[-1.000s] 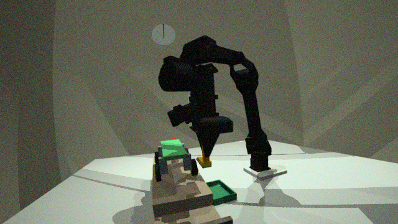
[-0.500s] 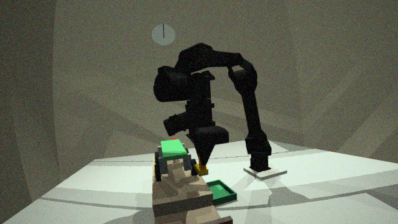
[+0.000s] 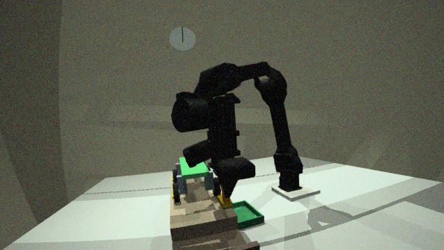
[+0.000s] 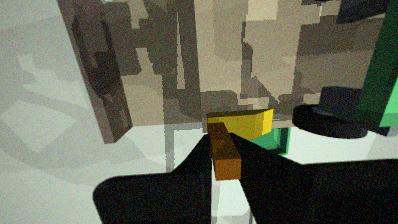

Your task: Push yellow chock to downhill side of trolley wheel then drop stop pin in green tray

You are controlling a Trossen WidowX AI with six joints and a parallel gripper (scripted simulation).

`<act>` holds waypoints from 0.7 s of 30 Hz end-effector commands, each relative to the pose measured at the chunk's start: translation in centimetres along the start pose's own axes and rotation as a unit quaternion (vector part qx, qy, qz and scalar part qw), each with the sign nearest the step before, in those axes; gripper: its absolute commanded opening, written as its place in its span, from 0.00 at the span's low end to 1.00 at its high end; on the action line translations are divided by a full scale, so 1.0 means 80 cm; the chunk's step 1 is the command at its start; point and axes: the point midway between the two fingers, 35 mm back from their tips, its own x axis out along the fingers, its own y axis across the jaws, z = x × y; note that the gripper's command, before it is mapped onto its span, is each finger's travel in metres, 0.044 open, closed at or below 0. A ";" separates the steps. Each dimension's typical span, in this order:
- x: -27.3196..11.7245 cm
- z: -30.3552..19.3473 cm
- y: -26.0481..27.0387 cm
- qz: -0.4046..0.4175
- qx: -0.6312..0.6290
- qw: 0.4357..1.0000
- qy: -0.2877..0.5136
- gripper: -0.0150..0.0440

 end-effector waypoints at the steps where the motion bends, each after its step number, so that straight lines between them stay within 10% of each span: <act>1: 0.014 0.000 -0.002 -0.003 -0.001 1.000 0.001 0.25; 21: 0.021 0.000 -0.017 -0.004 -0.001 1.000 0.001 0.25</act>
